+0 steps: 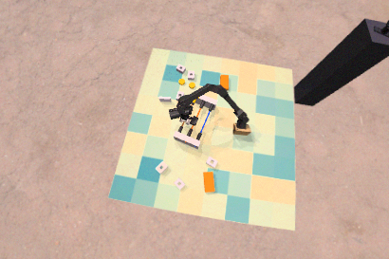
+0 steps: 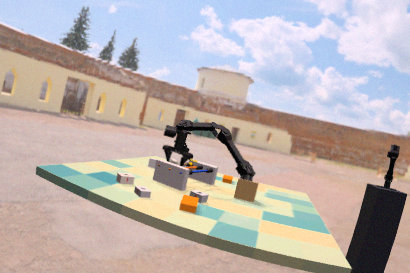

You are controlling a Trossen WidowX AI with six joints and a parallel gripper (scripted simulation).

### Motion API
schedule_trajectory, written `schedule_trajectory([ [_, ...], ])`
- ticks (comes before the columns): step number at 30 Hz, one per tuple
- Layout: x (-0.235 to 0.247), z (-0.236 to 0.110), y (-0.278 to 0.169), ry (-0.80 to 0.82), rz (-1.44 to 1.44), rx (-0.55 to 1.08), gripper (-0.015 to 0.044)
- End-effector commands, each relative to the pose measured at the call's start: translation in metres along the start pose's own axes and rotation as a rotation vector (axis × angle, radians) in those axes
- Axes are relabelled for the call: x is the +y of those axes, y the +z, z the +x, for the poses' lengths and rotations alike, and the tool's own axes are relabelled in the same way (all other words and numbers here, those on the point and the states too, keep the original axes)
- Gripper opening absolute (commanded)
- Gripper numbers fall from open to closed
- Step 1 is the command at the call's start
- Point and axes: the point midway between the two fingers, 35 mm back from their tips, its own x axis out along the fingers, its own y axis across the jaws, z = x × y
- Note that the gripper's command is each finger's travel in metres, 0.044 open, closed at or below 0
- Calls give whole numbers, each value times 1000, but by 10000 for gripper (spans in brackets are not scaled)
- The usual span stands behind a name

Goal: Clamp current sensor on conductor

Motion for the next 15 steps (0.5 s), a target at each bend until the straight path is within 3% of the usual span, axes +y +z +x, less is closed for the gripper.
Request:
schedule_trajectory([
  [1,-2,8,1,-3,-8,-7,440],
  [15,-2,29,1,-3,-8,-8,440],
])
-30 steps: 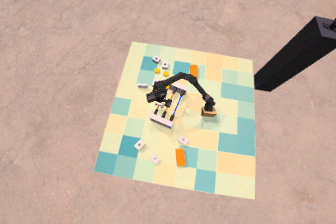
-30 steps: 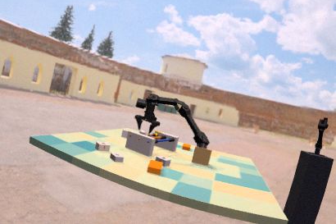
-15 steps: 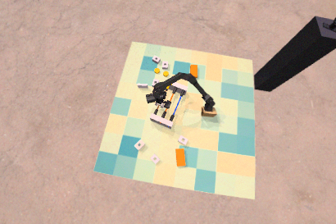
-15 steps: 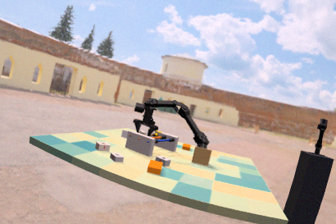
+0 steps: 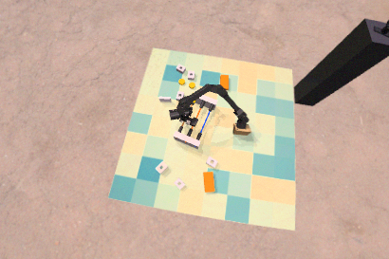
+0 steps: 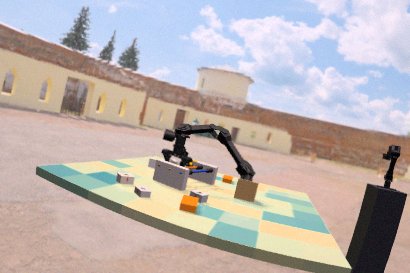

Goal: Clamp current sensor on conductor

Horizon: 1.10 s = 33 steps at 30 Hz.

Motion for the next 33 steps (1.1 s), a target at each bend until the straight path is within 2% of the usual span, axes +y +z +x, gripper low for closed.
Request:
schedule_trajectory([
  [1,-2,6,1,-2,-8,-7,440],
  [25,0,2,0,-1,0,-1,287],
  [33,0,2,0,-1,0,-1,77],
])
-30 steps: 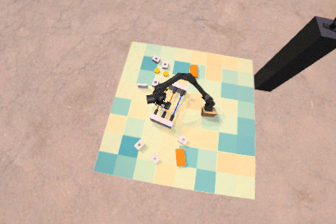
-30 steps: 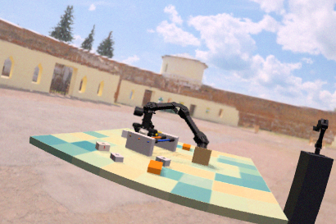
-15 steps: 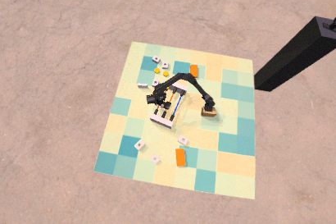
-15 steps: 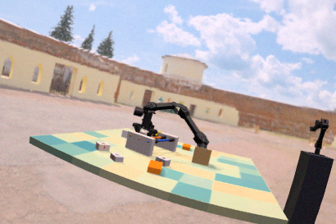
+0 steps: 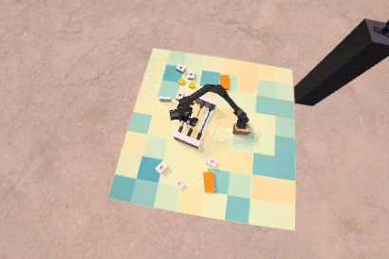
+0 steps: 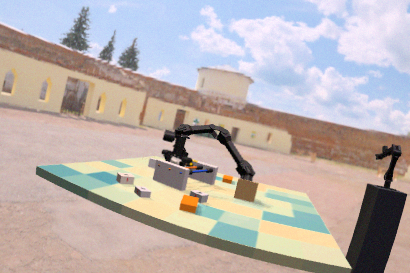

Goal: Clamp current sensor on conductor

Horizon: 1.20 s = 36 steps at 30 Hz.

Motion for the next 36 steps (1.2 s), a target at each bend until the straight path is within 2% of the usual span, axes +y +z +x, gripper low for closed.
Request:
schedule_trajectory([
  [1,0,-1,0,1,1,1,50],
  [3,0,-1,0,1,1,1,0],
  [36,0,-1,0,1,1,1,0],
])
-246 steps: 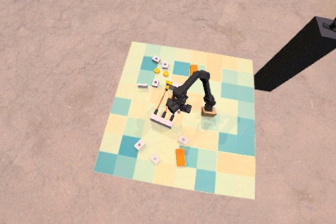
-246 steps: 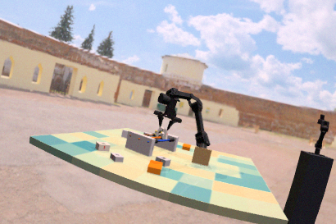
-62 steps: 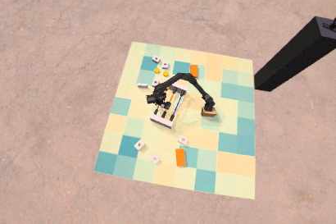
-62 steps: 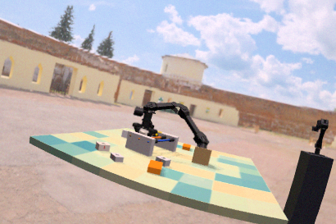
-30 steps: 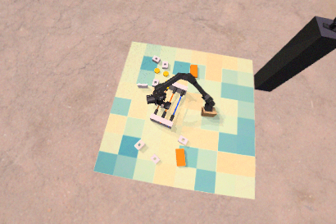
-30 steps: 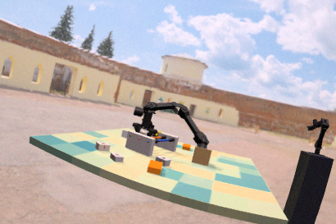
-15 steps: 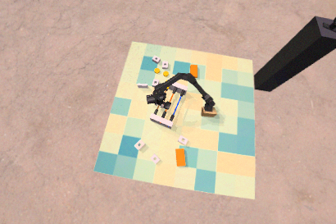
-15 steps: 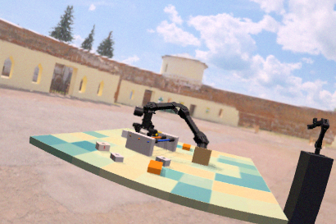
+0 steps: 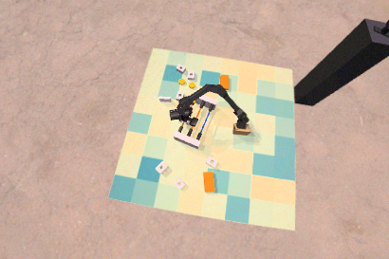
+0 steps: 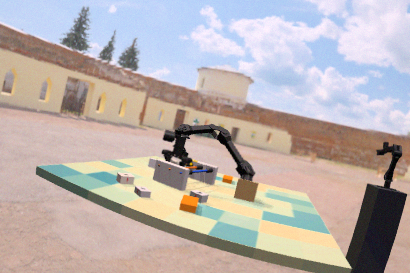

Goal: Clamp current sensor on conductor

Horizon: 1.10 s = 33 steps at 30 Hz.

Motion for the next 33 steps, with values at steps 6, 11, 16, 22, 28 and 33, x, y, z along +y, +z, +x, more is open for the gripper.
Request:
schedule_trajectory([
  [6,0,-1,0,1,2,1,0],
  [11,0,-1,0,1,2,1,0],
  [16,0,0,0,3,0,0,0],
  [22,1,-5,-1,71,-5,1,0],
  [28,1,-13,-1,173,-8,-1,0],
  [33,1,-16,-1,214,-8,-4,0],
])
